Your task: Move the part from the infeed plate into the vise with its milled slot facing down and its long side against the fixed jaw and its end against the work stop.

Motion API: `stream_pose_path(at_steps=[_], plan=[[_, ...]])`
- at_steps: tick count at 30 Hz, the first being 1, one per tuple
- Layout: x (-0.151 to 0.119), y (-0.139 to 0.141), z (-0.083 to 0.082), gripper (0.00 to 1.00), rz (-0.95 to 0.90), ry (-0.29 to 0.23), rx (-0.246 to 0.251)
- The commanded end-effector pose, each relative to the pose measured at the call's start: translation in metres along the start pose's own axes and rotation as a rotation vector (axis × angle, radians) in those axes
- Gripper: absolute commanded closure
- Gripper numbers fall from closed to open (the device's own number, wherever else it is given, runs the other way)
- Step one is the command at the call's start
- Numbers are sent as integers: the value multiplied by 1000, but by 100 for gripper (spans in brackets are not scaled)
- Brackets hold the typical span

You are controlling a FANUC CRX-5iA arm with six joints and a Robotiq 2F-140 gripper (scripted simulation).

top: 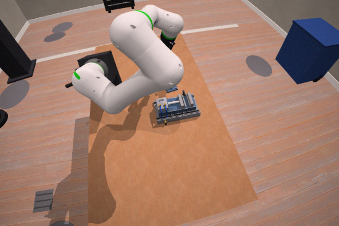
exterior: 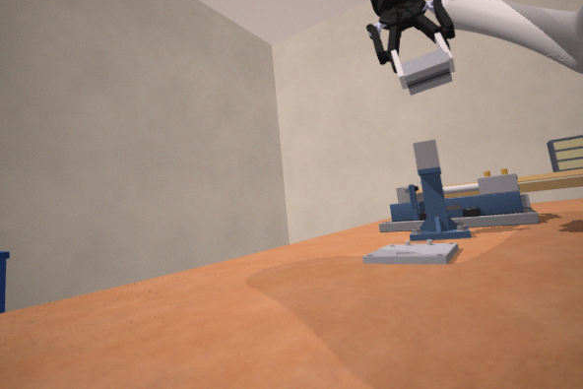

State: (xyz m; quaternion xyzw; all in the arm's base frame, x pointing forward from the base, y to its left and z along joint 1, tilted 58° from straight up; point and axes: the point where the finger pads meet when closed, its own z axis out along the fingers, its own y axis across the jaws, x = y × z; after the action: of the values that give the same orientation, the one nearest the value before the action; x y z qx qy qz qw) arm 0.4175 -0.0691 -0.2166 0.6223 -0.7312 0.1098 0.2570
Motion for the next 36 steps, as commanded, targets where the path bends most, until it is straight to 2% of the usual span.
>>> stream_pose_path(at_steps=[1,8,15,17,23,30,32,35,36], plan=[[-14,-1,2,100,3,-65,-6],[-55,-14,-4,100,32,-252,20],[-95,-41,-23,100,81,-447,89],[-95,-41,-23,100,81,-447,89],[-119,-77,-50,100,142,-606,187],[-129,-131,-91,100,242,-761,342],[-126,-148,-104,100,275,-796,392],[-126,-148,-104,100,276,-796,393],[-124,-157,-111,100,294,-812,419]])
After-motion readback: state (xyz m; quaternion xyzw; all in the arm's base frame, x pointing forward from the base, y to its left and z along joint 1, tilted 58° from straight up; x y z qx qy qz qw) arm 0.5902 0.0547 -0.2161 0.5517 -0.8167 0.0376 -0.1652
